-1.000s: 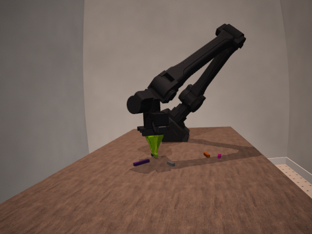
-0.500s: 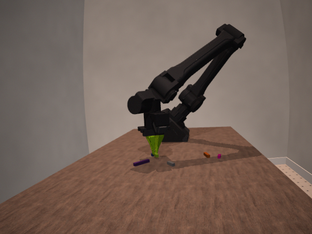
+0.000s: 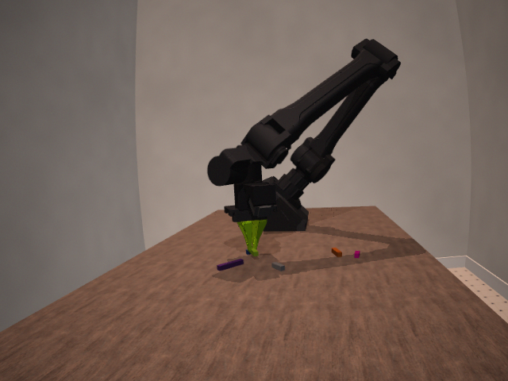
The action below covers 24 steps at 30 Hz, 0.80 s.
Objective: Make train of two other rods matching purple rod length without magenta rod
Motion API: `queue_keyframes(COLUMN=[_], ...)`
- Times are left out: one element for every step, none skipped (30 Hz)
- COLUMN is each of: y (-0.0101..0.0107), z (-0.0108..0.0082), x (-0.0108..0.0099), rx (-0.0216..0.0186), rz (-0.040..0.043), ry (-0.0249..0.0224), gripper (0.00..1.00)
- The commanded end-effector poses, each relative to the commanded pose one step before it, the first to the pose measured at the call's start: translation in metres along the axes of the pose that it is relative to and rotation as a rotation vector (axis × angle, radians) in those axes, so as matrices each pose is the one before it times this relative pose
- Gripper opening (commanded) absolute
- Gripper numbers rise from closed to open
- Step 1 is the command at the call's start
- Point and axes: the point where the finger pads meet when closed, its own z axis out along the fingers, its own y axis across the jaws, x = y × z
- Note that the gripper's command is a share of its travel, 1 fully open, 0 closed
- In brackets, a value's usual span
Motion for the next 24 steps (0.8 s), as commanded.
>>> queue_keyframes(y=[0.00406,-0.00001,-0.00003,-0.00004,-0.00006,-0.00008,-0.00009,-0.0001,-0.00011,-0.00048,-0.00071,0.0,0.0,-0.00064,-0.00054,-0.00042,-0.0003,-0.00017,-0.00007,-0.00001,0.0,0.0,0.0,0.0], z=[0.00061,0.00002,0.00005,0.00008,0.00012,0.00015,0.00018,0.0002,0.00021,-0.00001,-0.00016,0.0,0.0,-0.00014,-0.00012,-0.00009,-0.00006,-0.00004,-0.00002,0.0,0.0,0.0,0.0,0.0], x=[-0.00655,0.00001,0.00002,0.00004,0.00005,0.00007,0.00008,0.00009,0.0001,-0.00049,-0.00086,0.0,0.0,-0.00076,-0.00066,-0.00051,-0.00035,-0.00021,-0.00009,-0.00001,0.0,0.0,0.0,0.0], rx=[0.00887,-0.00005,-0.00012,-0.0002,-0.00029,-0.00037,-0.00043,-0.00048,-0.0005,0.00023,0.00073,0.0,0.0,0.00069,0.00054,0.00043,0.00031,0.00018,0.00007,0.00001,0.0,0.0,0.0,0.0], rz=[-0.01889,0.00004,0.00011,0.00018,0.00026,0.00033,0.00039,0.00044,0.00046,-0.00045,-0.00104,0.0,0.0,-0.00093,-0.00079,-0.00062,-0.00043,-0.00025,-0.0001,-0.00002,0.0,0.0,0.0,0.0], ry=[-0.00596,0.00004,0.00009,0.00015,0.00022,0.00028,0.00033,0.00037,0.00038,-0.00024,-0.00061,0.0,0.0,-0.0005,-0.00049,-0.00037,-0.00024,-0.00014,-0.00006,-0.00001,0.0,0.0,0.0,0.0], gripper=[0.05,0.05,0.05,0.05,0.05,0.05,0.05,0.05,0.05,0.05,0.05,0.05,0.05,0.05,0.05,0.05,0.05,0.05,0.05,0.05,0.05,0.05,0.05,0.05])
